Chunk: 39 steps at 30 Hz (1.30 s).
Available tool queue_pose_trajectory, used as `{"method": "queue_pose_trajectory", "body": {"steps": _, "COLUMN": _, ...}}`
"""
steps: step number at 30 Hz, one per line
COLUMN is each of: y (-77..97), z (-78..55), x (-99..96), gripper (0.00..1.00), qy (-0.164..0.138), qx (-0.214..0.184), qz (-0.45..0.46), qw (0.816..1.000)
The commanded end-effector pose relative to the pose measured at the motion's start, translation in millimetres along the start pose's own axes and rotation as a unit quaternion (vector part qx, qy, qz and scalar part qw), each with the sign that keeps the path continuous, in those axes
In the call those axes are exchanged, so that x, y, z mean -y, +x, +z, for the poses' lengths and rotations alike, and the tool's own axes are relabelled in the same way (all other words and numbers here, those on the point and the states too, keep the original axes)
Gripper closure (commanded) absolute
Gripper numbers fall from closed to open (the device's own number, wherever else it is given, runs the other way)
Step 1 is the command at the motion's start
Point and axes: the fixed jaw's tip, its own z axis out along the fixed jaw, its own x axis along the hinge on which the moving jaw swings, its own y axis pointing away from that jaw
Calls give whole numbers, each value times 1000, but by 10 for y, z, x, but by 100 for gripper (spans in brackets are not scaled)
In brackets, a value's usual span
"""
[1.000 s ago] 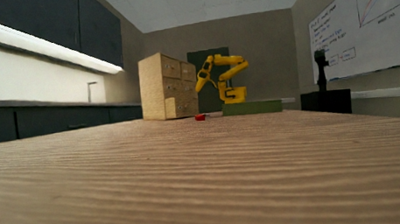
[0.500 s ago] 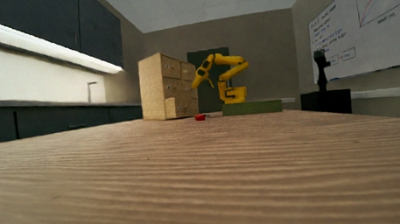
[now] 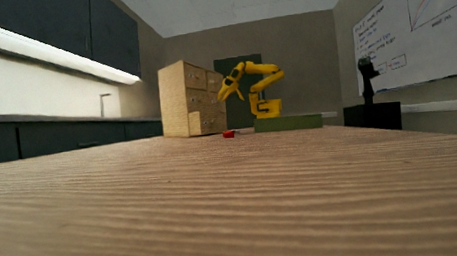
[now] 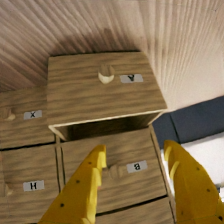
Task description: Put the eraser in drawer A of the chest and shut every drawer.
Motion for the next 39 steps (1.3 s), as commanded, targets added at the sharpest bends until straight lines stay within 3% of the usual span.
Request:
{"method": "queue_pose_trajectory", "body": {"steps": 1, "y": 37, "z": -20, "x": 4, "gripper": 79, "qy": 3, "qx": -13, "qz": 53, "qw": 999}}
{"method": "queue_pose_trajectory", "body": {"steps": 21, "y": 12, "z": -20, "x": -7, "gripper": 79, "qy": 2, "qx": -14, "qz": 250, "qw": 968}}
{"method": "queue_pose_trajectory", "body": {"steps": 36, "y": -6, "z": -20, "x": -6, "gripper": 79, "qy": 2, "qx": -16, "qz": 426, "qw": 905}}
{"method": "queue_pose_trajectory", "body": {"steps": 39, "y": -6, "z": -20, "x": -6, "gripper": 79, "qy": 2, "qx": -16, "qz": 437, "qw": 899}}
